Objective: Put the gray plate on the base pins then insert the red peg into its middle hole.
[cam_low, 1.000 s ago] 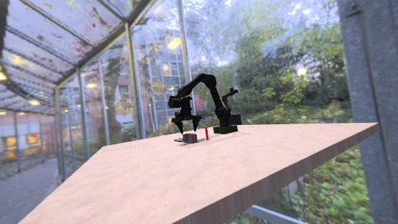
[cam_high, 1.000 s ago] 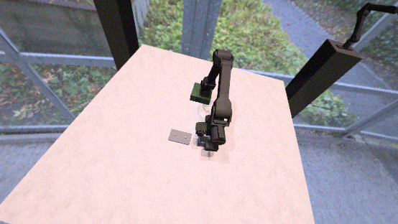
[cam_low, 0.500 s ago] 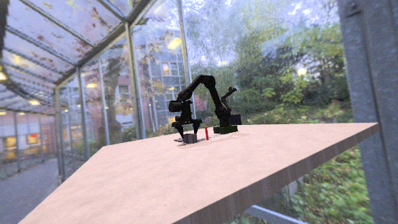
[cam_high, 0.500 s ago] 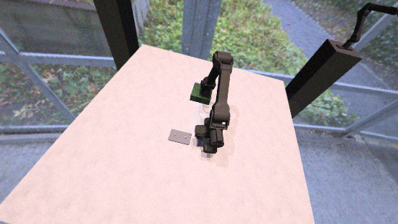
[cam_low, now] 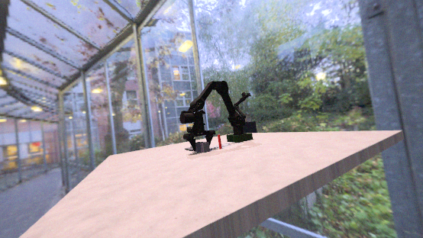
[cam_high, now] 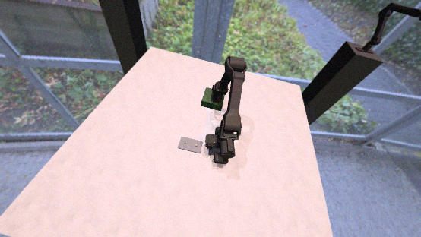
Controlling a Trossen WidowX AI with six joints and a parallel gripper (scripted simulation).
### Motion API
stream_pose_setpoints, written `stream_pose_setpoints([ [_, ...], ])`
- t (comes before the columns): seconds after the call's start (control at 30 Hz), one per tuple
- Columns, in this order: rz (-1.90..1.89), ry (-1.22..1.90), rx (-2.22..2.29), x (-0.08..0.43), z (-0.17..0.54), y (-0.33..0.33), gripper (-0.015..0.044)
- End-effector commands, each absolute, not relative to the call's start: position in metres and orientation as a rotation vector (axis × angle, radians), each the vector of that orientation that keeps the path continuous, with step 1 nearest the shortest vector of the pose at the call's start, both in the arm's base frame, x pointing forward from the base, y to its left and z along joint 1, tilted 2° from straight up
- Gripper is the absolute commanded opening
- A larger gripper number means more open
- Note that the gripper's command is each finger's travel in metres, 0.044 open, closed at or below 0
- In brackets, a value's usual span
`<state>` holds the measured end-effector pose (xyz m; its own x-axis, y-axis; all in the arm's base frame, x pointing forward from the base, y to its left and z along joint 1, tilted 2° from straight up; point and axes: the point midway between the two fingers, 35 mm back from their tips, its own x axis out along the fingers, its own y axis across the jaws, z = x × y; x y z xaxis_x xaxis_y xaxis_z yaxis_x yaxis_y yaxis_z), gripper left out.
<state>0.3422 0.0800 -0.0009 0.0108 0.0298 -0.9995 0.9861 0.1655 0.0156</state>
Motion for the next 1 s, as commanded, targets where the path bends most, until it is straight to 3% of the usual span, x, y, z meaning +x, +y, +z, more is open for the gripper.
stream_pose_setpoints([
  [0.0, -1.069, 1.300, 1.114, 0.341, -0.006, 0.080, 0.0387],
  [0.3, -1.069, 1.300, 1.114, 0.341, -0.006, 0.080, 0.0151],
  [0.53, -1.069, 1.300, 1.114, 0.341, -0.006, 0.080, 0.0105],
  [0.67, -1.061, 1.290, 1.119, 0.343, -0.002, 0.081, 0.0000],
  [0.97, -1.037, 1.264, 1.134, 0.350, 0.020, 0.083, 0.0000],
])
